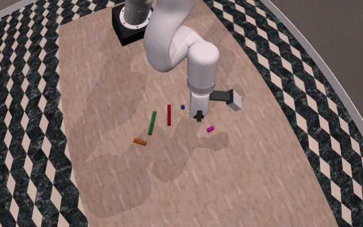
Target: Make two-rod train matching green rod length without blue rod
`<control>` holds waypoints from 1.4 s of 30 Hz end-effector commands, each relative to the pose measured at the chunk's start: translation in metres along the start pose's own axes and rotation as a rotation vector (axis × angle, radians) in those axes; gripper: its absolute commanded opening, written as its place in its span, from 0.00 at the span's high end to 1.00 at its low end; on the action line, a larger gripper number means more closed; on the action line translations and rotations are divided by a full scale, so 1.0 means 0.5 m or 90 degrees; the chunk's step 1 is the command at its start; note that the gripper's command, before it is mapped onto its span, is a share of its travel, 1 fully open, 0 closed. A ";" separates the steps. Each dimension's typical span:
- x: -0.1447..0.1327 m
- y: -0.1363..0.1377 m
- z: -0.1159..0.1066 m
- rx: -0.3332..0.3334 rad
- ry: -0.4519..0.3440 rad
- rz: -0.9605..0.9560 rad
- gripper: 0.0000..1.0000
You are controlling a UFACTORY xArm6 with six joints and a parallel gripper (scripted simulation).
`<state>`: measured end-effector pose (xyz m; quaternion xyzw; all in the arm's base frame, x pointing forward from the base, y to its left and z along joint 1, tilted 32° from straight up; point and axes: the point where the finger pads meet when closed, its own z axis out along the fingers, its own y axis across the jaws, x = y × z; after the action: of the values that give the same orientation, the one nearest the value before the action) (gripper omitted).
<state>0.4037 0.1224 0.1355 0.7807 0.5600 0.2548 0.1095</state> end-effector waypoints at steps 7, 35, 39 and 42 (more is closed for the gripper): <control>0.001 0.002 -0.001 -0.003 0.000 0.000 0.96; 0.001 0.002 0.004 -0.003 0.000 0.000 0.96; 0.001 0.002 0.008 -0.003 0.000 0.000 0.96; 0.001 0.002 0.013 -0.003 0.000 0.000 0.96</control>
<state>0.4058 0.1229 0.1317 0.7809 0.5597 0.2546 0.1102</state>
